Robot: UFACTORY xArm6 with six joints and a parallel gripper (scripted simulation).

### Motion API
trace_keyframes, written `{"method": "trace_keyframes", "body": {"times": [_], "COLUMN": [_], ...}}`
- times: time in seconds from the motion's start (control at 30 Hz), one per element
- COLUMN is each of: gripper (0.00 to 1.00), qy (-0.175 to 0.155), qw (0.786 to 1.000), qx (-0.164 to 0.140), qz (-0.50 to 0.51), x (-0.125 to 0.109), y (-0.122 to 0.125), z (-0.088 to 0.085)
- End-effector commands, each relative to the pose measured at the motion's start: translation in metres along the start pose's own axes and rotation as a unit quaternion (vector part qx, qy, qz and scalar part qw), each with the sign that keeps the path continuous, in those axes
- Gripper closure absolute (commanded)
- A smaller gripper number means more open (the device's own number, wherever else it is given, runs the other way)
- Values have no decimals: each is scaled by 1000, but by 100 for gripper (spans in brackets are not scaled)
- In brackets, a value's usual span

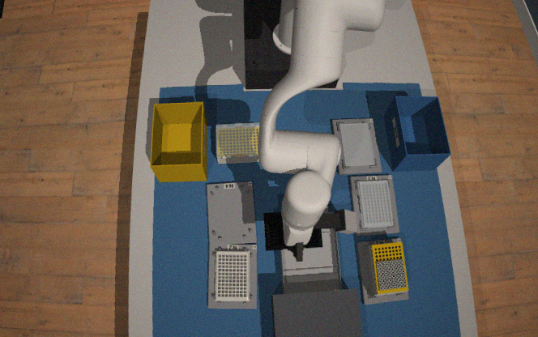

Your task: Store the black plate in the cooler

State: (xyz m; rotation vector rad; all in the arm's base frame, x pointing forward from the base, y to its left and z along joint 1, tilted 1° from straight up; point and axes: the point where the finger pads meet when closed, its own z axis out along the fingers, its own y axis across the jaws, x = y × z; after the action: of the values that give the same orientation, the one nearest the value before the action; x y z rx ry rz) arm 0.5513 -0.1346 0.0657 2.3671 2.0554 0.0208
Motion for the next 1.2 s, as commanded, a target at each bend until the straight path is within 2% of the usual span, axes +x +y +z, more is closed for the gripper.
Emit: {"method": "trace_keyframes", "body": {"times": [0.0,0.7,1.17], "gripper": [100,100,100], "qy": [0,0,0], "qw": [1000,1000,1000], "qx": [-2,-2,-2], "qz": [0,0,0], "x": [7,51,51], "y": [6,32,32], "z": [-2,-2,-2]}}
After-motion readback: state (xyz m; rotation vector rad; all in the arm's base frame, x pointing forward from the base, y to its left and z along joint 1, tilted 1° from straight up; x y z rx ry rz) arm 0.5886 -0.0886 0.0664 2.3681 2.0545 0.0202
